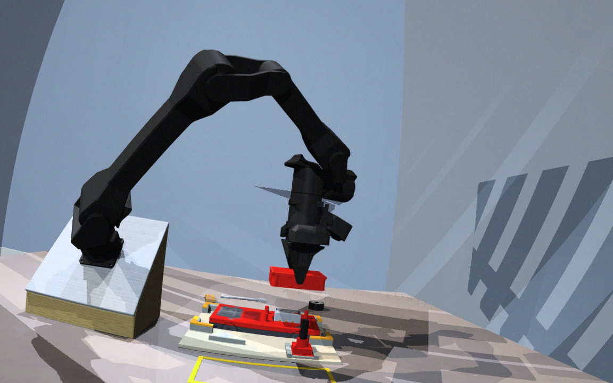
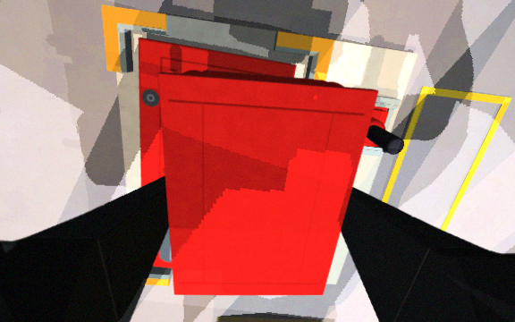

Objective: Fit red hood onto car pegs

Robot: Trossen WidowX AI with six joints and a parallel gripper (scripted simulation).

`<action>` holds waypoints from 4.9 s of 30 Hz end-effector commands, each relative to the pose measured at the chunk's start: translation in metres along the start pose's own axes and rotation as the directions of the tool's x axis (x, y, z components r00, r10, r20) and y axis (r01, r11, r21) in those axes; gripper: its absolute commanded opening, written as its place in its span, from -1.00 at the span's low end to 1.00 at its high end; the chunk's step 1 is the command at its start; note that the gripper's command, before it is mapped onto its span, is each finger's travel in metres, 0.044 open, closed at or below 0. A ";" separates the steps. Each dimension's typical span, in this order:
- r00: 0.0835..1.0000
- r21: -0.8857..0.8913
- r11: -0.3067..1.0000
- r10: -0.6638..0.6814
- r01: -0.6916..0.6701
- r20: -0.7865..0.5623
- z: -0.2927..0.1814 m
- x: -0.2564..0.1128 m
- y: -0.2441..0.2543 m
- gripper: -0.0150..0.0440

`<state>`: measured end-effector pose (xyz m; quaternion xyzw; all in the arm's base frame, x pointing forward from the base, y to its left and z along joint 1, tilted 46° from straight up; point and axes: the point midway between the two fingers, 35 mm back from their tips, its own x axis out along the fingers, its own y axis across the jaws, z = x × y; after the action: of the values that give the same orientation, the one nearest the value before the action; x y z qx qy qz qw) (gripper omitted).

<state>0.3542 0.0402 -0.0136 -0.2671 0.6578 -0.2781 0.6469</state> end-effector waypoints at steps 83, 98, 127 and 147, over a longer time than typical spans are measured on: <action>1.000 0.086 0.996 -0.015 0.016 -0.006 -0.004 0.063 0.030 -0.49; 1.000 0.087 0.996 -0.013 0.014 -0.004 -0.004 0.058 0.030 -0.49; 1.000 0.087 0.996 -0.012 0.012 0.000 -0.005 0.064 0.030 -0.49; 1.000 0.087 0.996 -0.012 0.012 0.001 -0.005 0.063 0.031 -0.49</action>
<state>0.3484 0.0172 -0.0799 -0.2442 0.6427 -0.3086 0.6573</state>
